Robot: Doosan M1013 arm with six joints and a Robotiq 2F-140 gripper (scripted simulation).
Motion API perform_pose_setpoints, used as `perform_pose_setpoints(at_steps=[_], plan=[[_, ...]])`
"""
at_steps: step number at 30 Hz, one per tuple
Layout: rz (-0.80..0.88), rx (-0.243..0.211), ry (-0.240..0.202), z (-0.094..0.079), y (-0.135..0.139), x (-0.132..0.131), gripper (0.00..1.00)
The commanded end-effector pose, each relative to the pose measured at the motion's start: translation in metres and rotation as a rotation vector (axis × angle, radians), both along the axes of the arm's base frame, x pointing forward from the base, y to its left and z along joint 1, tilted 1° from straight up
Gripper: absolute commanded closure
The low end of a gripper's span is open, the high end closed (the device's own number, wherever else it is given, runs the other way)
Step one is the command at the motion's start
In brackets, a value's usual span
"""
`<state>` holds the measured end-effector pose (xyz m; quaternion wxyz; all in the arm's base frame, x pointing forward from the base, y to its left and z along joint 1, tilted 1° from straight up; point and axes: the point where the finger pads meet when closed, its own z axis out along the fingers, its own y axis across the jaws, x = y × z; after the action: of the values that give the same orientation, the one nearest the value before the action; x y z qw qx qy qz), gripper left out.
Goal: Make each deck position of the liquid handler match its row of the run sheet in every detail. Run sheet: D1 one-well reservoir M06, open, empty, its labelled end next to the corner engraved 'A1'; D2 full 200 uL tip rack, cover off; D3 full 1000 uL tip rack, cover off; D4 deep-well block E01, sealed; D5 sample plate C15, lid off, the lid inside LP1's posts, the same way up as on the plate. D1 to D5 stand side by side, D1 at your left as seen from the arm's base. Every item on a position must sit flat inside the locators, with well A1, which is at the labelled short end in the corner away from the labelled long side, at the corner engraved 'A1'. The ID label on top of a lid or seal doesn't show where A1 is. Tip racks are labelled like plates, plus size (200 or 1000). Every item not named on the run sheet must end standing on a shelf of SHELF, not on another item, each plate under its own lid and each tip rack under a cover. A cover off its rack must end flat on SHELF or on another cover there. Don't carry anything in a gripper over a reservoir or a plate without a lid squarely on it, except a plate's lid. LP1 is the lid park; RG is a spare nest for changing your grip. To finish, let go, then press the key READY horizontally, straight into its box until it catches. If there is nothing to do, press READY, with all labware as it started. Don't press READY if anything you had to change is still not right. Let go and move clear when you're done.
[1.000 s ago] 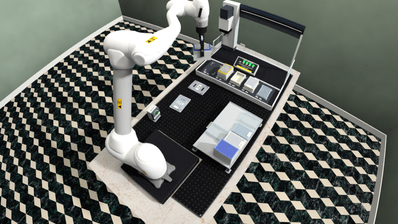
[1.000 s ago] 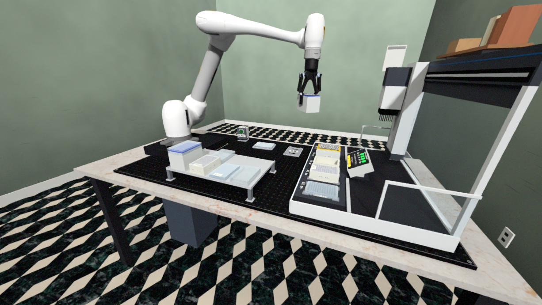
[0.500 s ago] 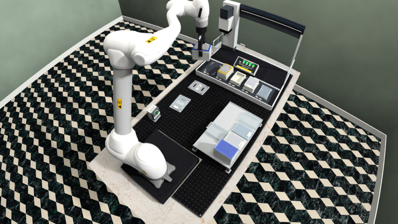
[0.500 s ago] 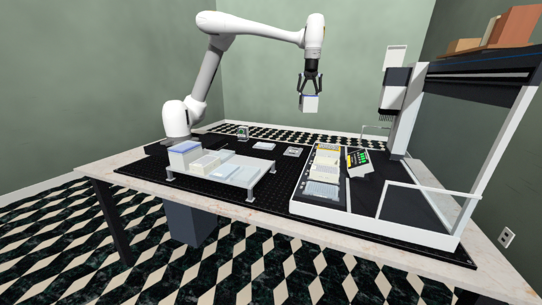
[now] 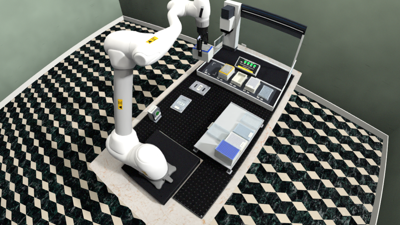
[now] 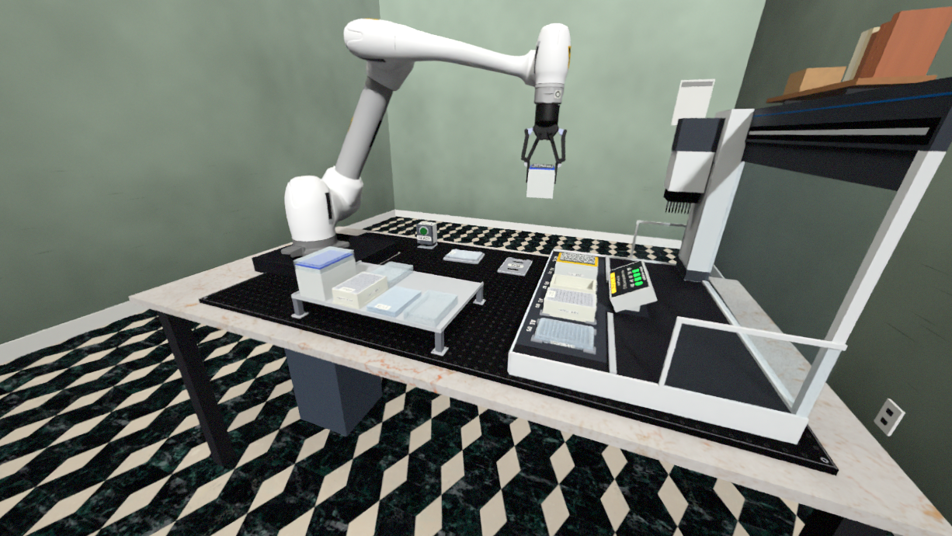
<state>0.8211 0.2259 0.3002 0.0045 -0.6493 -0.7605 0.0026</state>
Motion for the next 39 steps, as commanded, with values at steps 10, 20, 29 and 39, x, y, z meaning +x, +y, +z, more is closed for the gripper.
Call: perform_pose_setpoints(at_steps=[10, 20, 29, 39], plan=[[-0.175, -0.002, -0.001, 0.001, 0.000, 0.000, 0.90], [-0.172, -0.002, -0.001, 0.001, -0.015, 0.000, 0.90], [-0.172, -0.002, -0.001, 0.001, -0.050, 0.000, 0.90], [-0.172, -0.002, -0.001, 0.001, -0.081, -0.001, 0.90]])
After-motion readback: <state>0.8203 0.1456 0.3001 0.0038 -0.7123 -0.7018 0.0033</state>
